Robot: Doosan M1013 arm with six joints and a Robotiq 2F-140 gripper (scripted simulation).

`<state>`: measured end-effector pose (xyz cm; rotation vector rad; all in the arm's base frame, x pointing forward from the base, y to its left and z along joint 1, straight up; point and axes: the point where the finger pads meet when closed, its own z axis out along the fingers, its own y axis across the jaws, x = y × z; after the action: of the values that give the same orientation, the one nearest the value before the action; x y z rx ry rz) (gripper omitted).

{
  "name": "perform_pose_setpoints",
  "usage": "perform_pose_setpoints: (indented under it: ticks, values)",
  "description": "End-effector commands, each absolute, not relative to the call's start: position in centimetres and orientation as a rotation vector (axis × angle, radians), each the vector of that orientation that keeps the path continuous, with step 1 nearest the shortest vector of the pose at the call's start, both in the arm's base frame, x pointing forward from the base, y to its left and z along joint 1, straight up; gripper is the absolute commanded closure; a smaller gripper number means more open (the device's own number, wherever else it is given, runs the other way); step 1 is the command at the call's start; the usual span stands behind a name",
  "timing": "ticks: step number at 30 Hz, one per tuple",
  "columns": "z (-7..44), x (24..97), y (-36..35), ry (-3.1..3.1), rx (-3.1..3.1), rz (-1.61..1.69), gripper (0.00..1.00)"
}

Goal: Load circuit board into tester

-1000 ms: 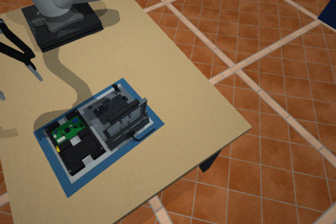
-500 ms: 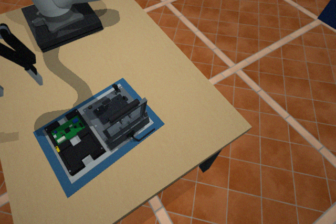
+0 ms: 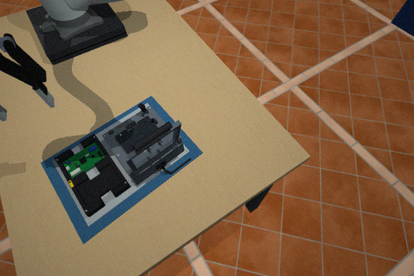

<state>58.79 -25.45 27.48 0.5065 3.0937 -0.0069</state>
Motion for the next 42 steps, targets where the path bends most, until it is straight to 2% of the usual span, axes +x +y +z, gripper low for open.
perform_pose_setpoints:
  ticks: [1, 27, 42]
  values:
    - [26.4, 58.7, -25.5, 3.093, 0.506, -0.007, 0.42]
    - [6.4, 57.0, -26.8, 3.093, 0.506, -0.007, 0.42]
    - [4.0, 56.8, -27.0, 3.093, 0.506, -0.007, 0.42]
